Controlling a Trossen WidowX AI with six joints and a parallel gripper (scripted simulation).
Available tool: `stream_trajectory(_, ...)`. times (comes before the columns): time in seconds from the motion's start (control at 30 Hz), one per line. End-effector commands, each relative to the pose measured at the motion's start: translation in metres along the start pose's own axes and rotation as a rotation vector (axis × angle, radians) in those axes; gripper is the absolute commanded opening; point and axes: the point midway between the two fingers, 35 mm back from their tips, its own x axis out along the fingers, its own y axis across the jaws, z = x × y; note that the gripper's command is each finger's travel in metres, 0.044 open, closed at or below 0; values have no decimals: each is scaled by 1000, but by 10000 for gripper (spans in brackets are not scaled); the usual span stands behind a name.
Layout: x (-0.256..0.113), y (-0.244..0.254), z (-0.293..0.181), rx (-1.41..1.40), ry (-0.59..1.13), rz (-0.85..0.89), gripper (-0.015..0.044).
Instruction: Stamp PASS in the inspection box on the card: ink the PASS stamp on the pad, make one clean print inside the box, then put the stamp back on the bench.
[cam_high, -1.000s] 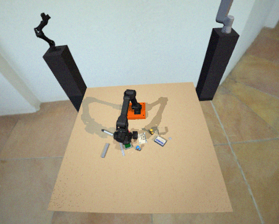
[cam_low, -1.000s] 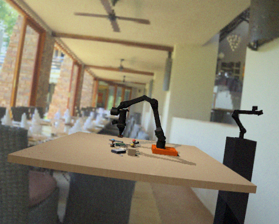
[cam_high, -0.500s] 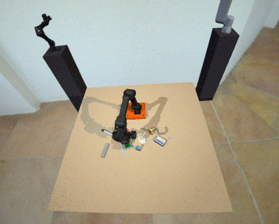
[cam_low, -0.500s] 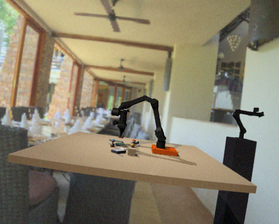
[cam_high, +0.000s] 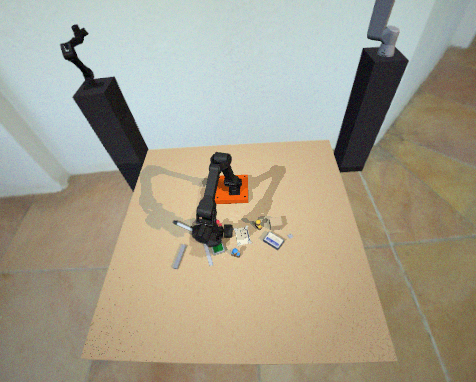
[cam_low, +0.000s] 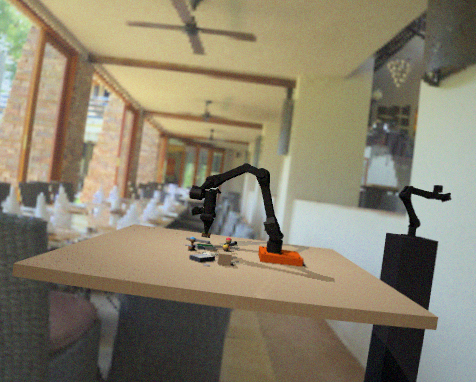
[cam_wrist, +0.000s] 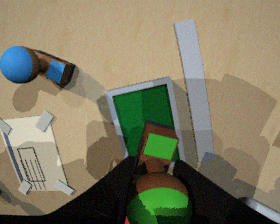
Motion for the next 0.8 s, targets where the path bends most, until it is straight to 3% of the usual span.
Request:
stream_trajectory(0.0,4,0,-1,-4,3,-3,0)
stream_trajectory(0.77,19,0,-1,-2,3,-3,0)
